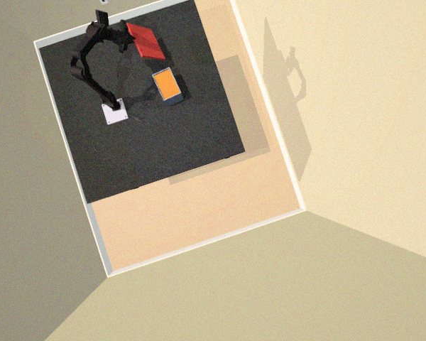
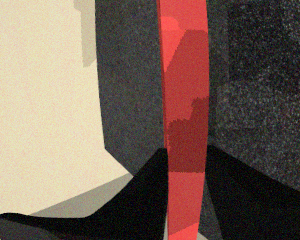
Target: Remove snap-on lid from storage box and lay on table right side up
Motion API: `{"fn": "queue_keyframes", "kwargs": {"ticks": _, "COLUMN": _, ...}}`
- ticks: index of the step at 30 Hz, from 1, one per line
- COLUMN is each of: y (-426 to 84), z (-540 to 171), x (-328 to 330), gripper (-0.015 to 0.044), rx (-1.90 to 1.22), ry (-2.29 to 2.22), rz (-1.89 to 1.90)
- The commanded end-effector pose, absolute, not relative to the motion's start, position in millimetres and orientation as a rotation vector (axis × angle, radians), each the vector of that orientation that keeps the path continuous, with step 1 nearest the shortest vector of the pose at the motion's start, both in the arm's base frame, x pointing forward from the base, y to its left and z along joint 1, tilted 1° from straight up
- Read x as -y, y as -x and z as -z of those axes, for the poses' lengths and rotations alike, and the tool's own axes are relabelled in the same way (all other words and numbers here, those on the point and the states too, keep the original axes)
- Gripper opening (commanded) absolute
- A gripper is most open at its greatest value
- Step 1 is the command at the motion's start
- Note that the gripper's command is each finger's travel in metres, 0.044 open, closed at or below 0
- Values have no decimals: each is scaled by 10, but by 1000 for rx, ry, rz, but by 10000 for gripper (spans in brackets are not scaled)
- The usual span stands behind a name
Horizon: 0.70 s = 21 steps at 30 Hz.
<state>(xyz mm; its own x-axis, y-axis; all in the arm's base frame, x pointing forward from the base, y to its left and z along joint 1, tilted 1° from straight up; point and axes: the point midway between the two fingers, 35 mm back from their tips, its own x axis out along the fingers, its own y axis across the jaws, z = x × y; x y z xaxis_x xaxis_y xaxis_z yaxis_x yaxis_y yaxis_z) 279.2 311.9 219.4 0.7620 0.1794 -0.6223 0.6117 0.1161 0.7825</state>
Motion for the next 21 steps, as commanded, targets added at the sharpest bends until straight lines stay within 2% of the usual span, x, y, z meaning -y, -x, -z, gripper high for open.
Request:
{"fn": "queue_keyframes", "kwargs": {"ticks": 1, "y": -2801, "z": -2172, "x": -3118, "gripper": 0, "rx": -680, "ry": -1453, "rz": 354}}
{"fn": "queue_keyframes", "kwargs": {"ticks": 21, "y": -2805, "z": -2012, "x": -3122, "gripper": 0, "rx": -680, "ry": -1453, "rz": 354}}
